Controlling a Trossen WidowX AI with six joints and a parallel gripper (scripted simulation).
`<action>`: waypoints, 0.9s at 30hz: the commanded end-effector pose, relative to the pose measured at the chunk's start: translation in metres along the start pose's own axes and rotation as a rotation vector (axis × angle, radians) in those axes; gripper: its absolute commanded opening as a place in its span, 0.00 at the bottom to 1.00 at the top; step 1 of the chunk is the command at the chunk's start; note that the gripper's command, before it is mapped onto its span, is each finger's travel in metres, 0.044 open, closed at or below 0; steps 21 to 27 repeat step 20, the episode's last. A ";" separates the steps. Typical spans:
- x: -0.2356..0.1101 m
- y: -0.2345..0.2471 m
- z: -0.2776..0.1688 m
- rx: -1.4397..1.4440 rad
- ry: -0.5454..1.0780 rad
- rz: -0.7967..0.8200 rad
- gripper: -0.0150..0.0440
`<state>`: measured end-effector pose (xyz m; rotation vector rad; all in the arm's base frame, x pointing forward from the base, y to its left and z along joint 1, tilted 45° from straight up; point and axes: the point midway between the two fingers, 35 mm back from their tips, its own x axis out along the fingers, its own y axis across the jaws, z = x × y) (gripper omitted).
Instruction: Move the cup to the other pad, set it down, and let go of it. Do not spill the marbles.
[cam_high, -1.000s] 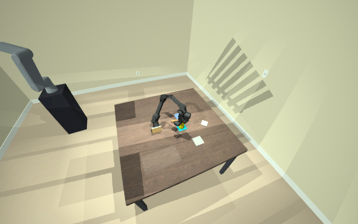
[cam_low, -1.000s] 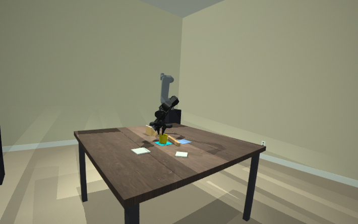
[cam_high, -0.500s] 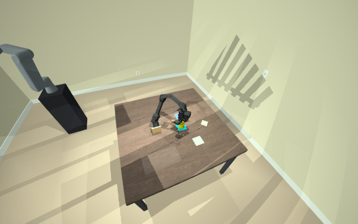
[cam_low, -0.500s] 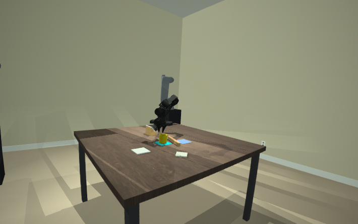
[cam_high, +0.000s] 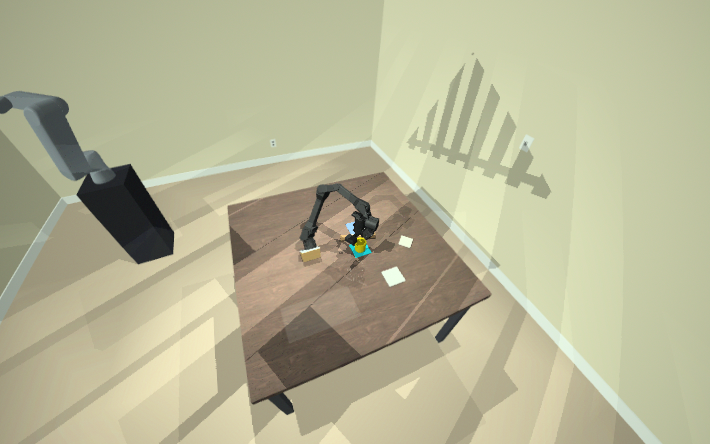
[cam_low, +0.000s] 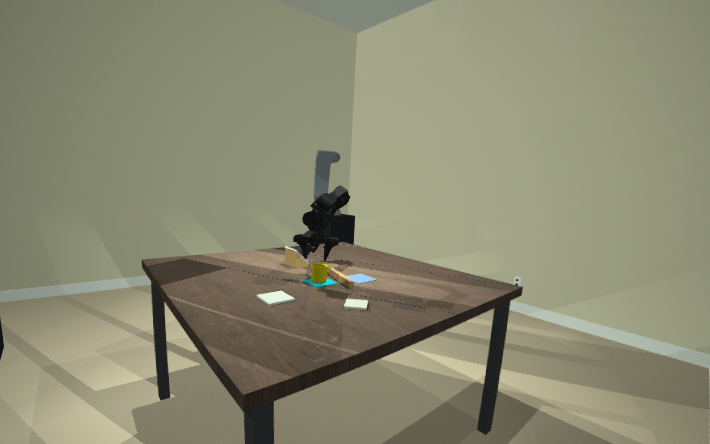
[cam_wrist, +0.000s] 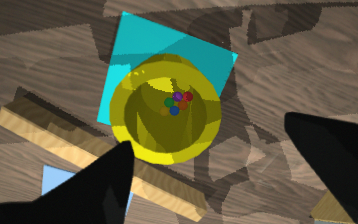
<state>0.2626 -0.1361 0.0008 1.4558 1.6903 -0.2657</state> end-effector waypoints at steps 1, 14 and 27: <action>-0.011 0.000 0.002 -0.005 -0.010 -0.001 1.00; -0.053 0.002 0.001 -0.008 -0.014 -0.004 1.00; -0.057 0.004 0.000 -0.005 -0.013 0.000 1.00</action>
